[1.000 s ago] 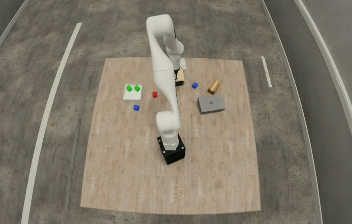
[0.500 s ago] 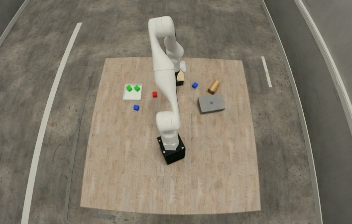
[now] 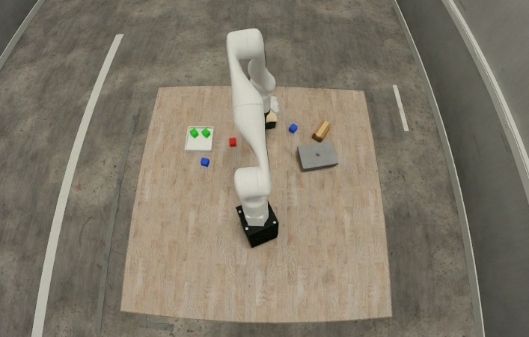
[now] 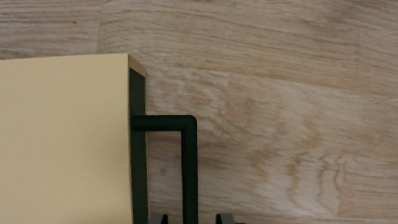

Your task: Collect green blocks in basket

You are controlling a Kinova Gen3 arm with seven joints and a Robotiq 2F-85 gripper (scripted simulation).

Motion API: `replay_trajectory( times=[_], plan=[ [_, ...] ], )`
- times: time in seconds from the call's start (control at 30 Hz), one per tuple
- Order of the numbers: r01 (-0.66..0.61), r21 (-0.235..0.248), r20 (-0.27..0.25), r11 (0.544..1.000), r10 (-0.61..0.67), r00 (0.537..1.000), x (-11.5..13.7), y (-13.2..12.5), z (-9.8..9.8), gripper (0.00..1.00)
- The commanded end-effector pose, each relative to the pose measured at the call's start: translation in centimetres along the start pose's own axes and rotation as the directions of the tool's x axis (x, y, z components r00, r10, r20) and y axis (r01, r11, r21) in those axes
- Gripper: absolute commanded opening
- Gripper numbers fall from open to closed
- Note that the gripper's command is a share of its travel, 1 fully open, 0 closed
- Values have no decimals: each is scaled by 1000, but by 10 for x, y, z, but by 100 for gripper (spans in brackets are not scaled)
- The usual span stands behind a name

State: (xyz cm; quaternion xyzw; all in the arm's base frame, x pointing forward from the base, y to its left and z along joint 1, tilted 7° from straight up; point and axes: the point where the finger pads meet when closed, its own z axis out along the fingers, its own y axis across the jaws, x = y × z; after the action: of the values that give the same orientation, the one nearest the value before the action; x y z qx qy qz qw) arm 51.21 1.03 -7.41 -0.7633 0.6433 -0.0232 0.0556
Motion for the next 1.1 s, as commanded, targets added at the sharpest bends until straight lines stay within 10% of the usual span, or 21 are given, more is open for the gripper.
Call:
replay_trajectory(
  times=[0.0, 1.07],
  plan=[
    [0, 2, 0, 1000, 0, 1000, 0, -1, 3, 30],
    [0, 2, 0, 1000, 0, 1000, 0, -1, 25, 30]
  ],
)
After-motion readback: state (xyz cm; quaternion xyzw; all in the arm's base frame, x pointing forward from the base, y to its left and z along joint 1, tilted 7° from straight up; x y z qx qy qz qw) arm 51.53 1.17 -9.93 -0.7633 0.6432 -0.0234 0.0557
